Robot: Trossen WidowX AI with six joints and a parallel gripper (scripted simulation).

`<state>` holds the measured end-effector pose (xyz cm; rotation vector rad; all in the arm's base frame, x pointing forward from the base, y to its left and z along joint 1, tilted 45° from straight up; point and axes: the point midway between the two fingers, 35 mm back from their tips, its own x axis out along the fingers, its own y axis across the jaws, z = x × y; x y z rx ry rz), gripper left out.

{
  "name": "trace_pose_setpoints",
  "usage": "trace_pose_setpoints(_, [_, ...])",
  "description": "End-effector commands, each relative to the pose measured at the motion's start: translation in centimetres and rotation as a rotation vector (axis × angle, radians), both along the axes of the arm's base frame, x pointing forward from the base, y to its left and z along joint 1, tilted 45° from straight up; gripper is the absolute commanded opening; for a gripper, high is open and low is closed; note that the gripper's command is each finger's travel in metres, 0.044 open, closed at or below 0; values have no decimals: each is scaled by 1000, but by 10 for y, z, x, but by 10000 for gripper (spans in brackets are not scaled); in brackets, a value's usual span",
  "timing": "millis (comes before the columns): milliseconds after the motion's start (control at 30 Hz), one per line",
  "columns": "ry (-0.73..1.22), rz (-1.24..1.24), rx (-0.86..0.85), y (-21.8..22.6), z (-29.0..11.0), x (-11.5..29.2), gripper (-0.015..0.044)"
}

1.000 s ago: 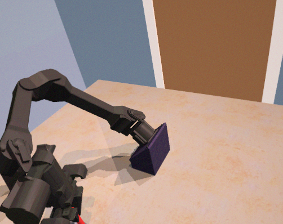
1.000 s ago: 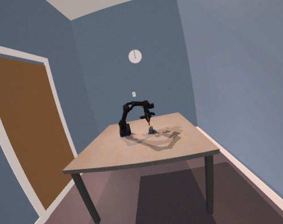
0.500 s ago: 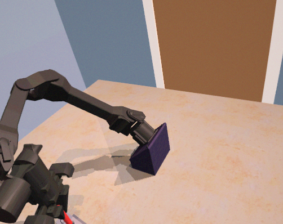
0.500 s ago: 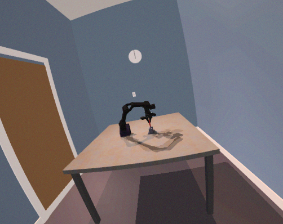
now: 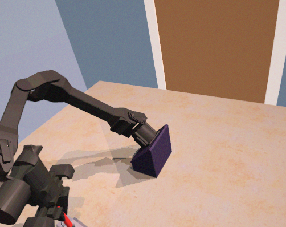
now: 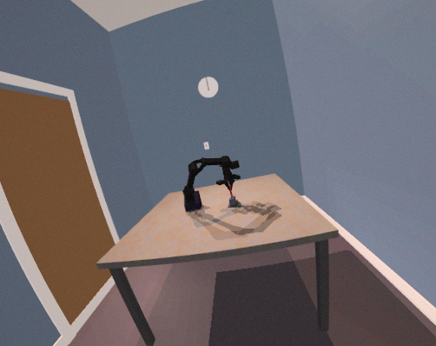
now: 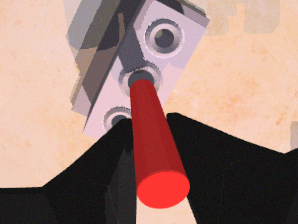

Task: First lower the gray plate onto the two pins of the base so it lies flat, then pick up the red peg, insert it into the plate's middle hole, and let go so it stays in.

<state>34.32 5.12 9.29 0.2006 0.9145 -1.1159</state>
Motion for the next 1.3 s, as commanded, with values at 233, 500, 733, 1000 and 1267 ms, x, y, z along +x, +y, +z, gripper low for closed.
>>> trace_pose_setpoints(233, [1, 3, -3, 0, 1, 0, 0])
trace_pose_setpoints(500, [1, 3, -3, 0, 1, 0, 0])
trace_pose_setpoints(733, [-1, 0, 1, 0, 0, 0, 0])
trace_pose_setpoints(1000, [-1, 1, 0, -3, -2, 1, 0])
trace_pose_setpoints(1267, [0, 3, -3, -11, -10, 3, 0])
